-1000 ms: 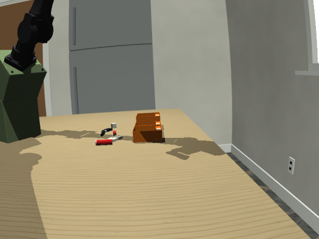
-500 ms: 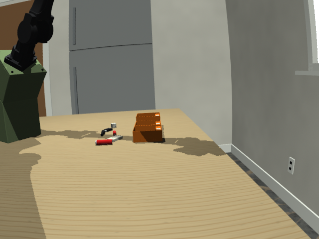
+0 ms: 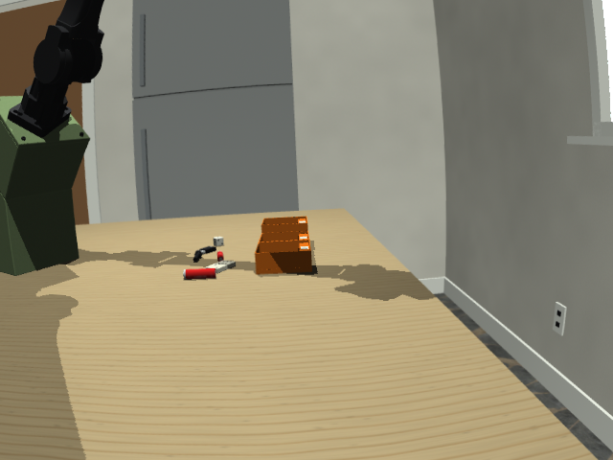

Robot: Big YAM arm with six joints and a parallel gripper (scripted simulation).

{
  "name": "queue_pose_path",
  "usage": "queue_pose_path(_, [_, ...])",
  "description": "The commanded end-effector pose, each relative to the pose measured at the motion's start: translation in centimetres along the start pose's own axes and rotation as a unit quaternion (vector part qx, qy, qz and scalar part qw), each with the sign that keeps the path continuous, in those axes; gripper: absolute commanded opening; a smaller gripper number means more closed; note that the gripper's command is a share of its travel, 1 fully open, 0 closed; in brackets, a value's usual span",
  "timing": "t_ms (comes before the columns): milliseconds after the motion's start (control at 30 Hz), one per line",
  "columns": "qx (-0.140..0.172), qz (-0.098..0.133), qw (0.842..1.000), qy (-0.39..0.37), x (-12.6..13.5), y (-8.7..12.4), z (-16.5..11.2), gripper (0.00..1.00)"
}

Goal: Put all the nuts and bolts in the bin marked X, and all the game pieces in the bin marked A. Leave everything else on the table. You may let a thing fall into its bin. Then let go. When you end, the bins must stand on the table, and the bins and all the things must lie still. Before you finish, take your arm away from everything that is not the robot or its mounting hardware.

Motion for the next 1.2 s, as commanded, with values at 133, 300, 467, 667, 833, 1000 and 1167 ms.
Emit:
queue_pose_path(133, [-0.006, 0.001, 1.0, -0.003, -0.3, 0.7, 0.0, 0.09])
queue_pose_path(300, [-0.006, 0.001, 1.0, -0.003, -0.3, 0.7, 0.0, 0.09])
queue_pose_path(467, [-0.005, -0.002, 1.0, -0.003, 0.5, -2.7, 0.4, 0.09])
queue_pose_path(667, [-0.005, -0.002, 1.0, -0.003, 2.1, -7.4, 0.0, 0.09])
queue_pose_path(833, [-0.005, -0.002, 1.0, -0.003, 3.4, -11.4, -0.2, 0.09])
queue_pose_path(1000, [-0.031, 0.014, 0.999, 0.014, 3.4, -9.8, -0.6, 0.09])
queue_pose_path(1167, [-0.02, 0.023, 0.999, 0.023, 6.8, -9.6, -2.7, 0.09])
Point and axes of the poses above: the point where the finger pads meet when closed, its own y axis back along the fingers, its own x axis across the jaws, z = x × y, the point moved 4 cm from there along y, back along the fingers, and after that the axes turned 15 degrees about y, right-handed, at the moved point
